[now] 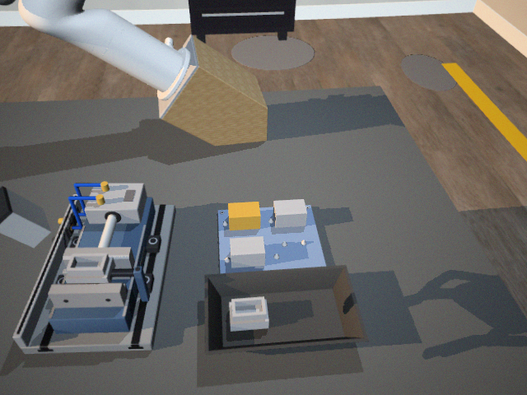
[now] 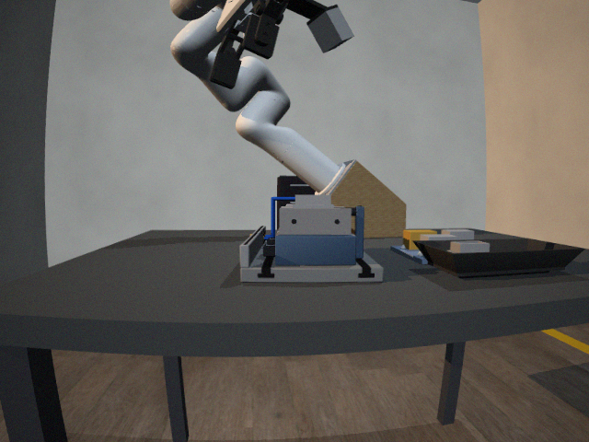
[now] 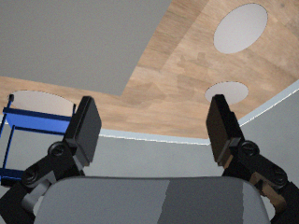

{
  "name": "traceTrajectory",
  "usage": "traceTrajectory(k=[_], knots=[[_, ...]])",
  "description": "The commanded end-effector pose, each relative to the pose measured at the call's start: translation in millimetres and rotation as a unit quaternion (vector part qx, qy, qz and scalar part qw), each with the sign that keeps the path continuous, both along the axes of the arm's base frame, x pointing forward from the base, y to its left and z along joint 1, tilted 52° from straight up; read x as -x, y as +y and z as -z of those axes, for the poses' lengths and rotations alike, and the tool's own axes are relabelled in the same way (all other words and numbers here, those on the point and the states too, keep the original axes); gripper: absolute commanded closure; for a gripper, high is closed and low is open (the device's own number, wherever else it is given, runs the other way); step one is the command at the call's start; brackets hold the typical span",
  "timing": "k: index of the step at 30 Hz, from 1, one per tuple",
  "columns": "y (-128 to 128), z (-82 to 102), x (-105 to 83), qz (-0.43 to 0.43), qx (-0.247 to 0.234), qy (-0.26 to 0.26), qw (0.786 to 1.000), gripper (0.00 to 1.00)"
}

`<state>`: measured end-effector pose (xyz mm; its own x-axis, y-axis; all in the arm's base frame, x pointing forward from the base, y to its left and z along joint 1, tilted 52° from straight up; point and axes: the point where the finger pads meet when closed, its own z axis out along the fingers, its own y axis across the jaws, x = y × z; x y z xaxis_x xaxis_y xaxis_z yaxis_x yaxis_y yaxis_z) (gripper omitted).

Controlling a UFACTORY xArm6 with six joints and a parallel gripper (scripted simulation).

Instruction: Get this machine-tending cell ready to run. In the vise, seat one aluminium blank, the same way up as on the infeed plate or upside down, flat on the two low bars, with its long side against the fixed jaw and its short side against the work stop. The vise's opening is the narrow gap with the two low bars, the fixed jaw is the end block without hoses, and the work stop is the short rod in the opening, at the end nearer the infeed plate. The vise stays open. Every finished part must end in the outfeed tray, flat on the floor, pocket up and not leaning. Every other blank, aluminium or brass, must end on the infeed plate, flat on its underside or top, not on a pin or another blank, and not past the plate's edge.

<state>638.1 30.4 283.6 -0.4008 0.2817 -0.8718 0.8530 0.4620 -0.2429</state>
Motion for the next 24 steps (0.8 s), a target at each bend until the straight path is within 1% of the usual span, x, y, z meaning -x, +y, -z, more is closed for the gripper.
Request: traceTrajectory(k=[1, 19, 21, 24], knots=[[1.4, -1.5, -0.3, -0.001, -0.001, -0.001, 1.000, 0.00], [2.4, 0.0, 0.0, -0.001, -0.002, -0.002, 1.000, 0.00], [8.2, 8.8, 2.3, 0.000, -0.007, -0.005, 1.000, 0.00], [27.0, 38.3, 11.4, 0.006, -0.027, -0.014, 1.000, 0.00]])
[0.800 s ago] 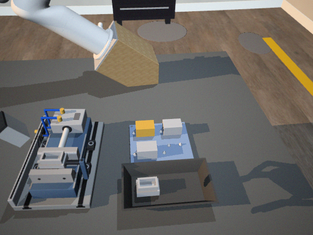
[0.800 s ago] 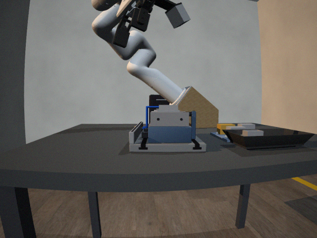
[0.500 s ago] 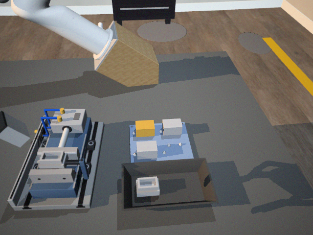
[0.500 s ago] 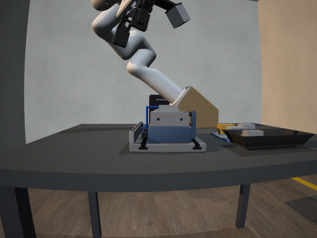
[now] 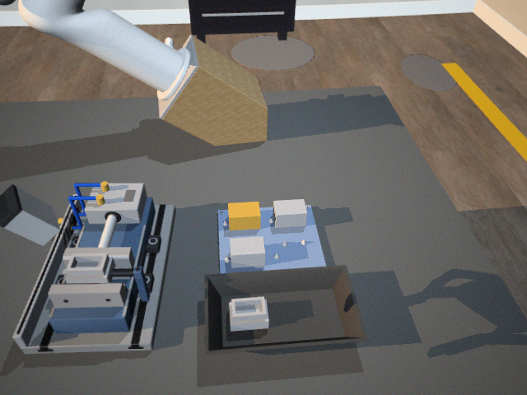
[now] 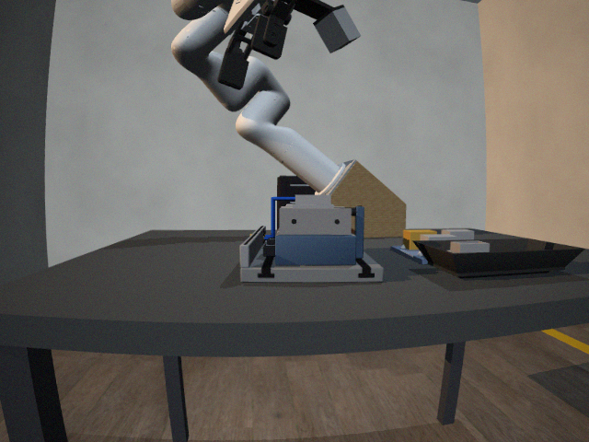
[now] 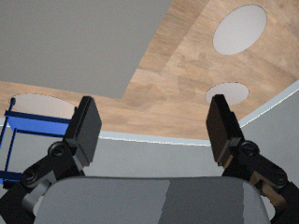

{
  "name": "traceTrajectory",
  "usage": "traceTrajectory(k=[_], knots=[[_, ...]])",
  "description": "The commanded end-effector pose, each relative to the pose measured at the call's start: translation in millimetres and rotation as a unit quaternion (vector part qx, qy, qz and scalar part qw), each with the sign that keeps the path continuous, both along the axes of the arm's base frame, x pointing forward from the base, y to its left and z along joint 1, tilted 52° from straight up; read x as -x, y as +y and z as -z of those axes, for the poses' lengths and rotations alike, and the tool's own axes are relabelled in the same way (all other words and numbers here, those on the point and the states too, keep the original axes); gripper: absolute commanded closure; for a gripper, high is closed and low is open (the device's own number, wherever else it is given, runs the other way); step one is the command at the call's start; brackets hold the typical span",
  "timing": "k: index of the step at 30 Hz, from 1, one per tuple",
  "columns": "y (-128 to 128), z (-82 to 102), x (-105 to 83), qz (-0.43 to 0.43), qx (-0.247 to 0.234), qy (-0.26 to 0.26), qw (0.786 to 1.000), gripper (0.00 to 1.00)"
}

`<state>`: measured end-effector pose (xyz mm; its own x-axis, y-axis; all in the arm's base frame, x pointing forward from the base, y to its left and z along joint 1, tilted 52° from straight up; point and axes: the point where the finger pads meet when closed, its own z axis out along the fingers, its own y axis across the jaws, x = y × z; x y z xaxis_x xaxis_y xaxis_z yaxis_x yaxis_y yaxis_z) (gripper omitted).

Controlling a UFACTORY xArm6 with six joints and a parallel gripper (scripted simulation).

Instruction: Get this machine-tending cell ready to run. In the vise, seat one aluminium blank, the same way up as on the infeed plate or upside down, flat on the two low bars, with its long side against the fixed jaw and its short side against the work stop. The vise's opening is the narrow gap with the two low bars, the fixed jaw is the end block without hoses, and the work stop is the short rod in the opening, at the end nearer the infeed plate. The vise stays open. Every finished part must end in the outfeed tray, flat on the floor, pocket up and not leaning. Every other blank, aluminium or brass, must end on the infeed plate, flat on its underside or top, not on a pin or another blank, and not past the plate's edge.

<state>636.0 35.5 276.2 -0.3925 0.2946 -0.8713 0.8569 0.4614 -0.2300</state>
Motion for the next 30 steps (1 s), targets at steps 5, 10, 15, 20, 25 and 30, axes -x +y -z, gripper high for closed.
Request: traceTrajectory(k=[5, 10, 15, 20, 25, 30], knots=[[39.9, 59.9, 20.5, 0.011, -0.039, -0.019, 0.999, 0.00], [51.1, 78.7, 28.9, 0.016, -0.051, -0.024, 0.998, 0.00], [73.0, 117.3, 49.4, 0.031, -0.074, -0.036, 0.996, 0.00], [89.0, 147.6, 68.6, 0.046, -0.091, -0.045, 0.994, 0.00], [102.9, 176.4, 89.6, 0.062, -0.106, -0.054, 0.991, 0.00], [114.0, 201.8, 110.5, 0.079, -0.118, -0.063, 0.988, 0.00]])
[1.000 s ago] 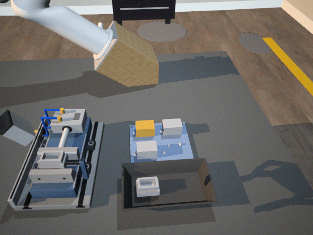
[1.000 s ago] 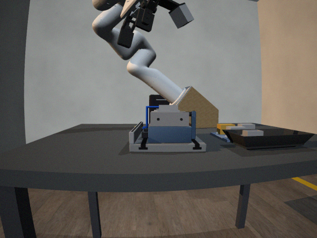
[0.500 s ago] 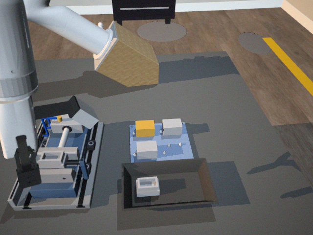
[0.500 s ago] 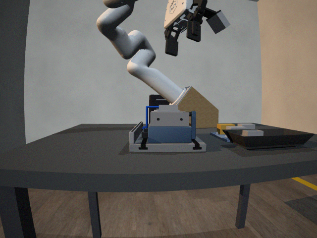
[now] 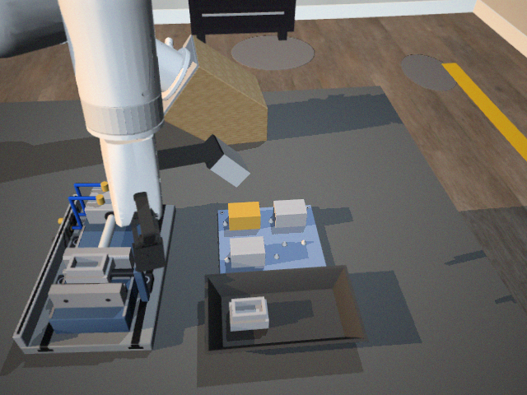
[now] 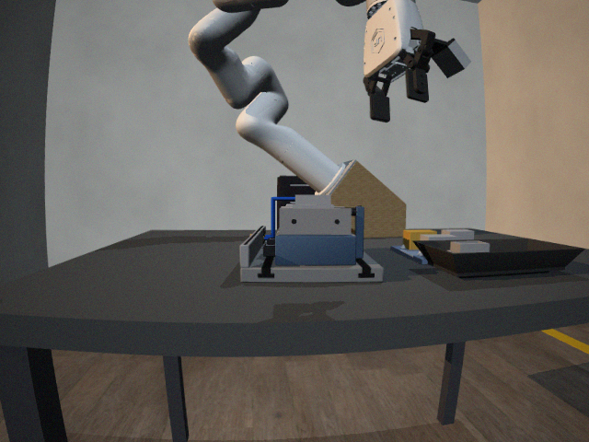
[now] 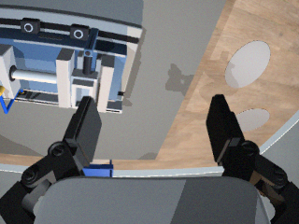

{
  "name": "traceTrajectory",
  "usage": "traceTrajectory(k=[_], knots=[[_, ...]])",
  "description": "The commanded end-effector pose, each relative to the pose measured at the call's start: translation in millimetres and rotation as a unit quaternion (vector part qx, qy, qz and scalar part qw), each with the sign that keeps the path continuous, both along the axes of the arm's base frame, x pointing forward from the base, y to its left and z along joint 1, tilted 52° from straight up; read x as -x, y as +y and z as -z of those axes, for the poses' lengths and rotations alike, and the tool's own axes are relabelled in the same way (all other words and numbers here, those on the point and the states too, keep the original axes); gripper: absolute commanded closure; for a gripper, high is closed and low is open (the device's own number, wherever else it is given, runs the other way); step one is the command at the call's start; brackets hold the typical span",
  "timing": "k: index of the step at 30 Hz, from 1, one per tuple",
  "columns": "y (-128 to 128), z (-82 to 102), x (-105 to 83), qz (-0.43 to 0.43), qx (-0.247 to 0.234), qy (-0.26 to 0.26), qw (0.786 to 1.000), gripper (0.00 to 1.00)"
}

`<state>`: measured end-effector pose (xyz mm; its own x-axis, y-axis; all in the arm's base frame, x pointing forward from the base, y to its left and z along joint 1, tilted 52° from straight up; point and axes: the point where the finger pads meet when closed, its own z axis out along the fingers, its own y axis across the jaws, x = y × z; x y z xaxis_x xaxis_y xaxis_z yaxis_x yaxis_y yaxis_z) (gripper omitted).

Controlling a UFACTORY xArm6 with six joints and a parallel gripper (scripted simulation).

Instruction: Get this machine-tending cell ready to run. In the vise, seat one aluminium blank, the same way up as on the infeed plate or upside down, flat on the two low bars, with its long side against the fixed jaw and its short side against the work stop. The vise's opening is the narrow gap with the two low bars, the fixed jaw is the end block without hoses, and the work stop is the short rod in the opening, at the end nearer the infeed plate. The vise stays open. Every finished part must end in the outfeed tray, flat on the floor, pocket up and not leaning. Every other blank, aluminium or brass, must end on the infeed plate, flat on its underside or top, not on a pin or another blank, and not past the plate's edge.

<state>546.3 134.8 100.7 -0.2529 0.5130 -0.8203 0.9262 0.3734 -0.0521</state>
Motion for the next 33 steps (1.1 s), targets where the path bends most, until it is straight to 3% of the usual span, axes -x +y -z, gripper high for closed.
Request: traceTrajectory(k=[1, 12, 14, 15, 28, 33], knots=[[16.5, 30.7, 24.8, 0.018, -0.017, -0.014, 1.000, 0.00], [35.5, 88.1, 82.6, 0.066, -0.039, -0.036, 0.996, 0.00], [35.5, 88.1, 82.6, 0.066, -0.039, -0.036, 0.996, 0.00], [38.6, 102.3, 99.4, 0.081, -0.043, -0.043, 0.995, 0.00], [42.2, 156.4, 175.1, 0.147, -0.049, -0.078, 0.985, 0.00], [41.6, 161.6, 183.6, 0.155, -0.049, -0.083, 0.983, 0.00]])
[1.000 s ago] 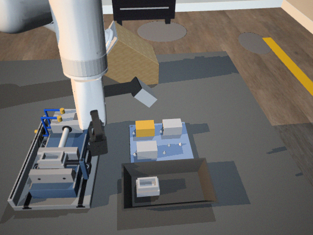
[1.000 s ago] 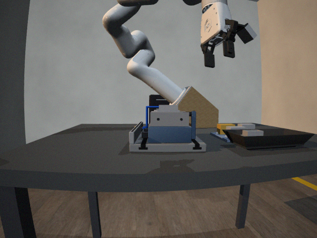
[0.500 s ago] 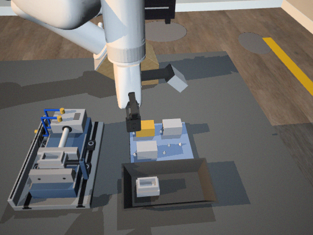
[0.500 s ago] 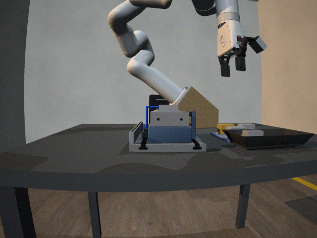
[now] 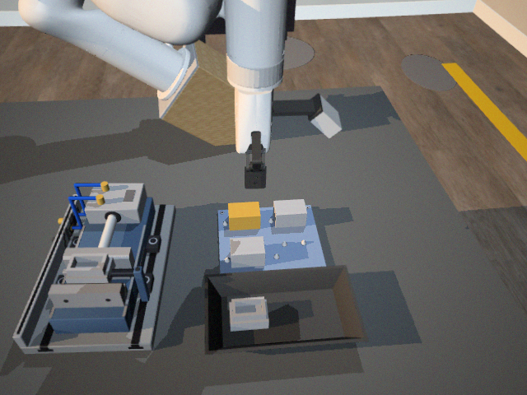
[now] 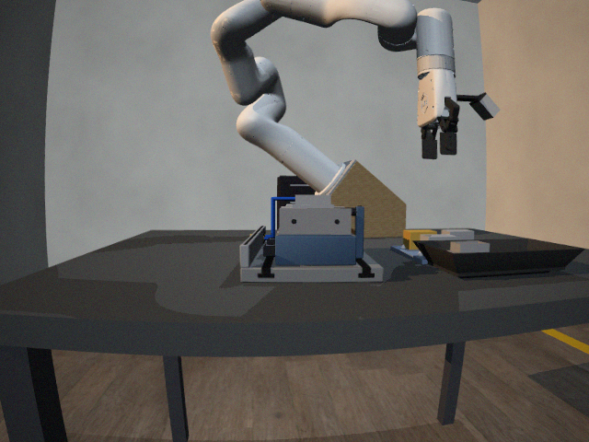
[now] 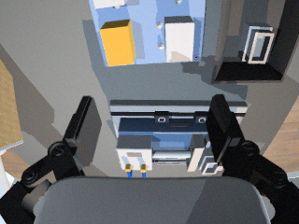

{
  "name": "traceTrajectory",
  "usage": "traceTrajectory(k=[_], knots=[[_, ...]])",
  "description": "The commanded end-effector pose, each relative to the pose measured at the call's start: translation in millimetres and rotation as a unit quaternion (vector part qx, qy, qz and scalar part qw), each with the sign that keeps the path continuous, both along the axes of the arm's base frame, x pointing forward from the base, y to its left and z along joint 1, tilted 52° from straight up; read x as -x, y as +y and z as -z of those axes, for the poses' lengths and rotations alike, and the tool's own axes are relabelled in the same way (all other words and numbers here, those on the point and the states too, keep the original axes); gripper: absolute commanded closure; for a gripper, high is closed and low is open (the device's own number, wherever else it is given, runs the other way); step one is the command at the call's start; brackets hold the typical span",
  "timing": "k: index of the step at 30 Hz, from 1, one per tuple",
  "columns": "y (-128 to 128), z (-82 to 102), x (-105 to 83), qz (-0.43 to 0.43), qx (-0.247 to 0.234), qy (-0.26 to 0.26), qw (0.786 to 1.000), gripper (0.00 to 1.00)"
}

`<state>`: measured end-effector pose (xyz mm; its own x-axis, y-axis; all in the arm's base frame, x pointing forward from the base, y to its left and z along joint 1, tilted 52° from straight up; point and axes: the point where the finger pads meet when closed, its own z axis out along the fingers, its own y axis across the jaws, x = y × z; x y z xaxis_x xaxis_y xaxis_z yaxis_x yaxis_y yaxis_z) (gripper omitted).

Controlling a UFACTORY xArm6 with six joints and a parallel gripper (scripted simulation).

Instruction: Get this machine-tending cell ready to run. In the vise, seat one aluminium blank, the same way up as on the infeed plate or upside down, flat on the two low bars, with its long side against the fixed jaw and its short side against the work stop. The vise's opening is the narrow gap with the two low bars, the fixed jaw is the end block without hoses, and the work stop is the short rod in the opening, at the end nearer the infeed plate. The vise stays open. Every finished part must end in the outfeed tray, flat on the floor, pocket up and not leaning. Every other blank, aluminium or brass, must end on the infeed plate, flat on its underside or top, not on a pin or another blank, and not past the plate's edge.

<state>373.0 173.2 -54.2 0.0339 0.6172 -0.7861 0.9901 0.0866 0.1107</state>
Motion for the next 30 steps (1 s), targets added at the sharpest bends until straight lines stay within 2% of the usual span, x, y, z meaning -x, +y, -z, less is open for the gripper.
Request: traceTrajectory(k=[1, 4, 5, 30], knots=[[3.2, 6.8, 10.4, 0.009, -0.004, -0.010, 1.000, 0.00], [3.2, 6.9, 10.4, 0.009, -0.004, -0.010, 1.000, 0.00], [3.2, 6.9, 10.4, 0.009, -0.004, -0.010, 1.000, 1.00], [3.2, 6.9, 10.4, 0.009, -0.004, -0.010, 1.000, 1.00]])
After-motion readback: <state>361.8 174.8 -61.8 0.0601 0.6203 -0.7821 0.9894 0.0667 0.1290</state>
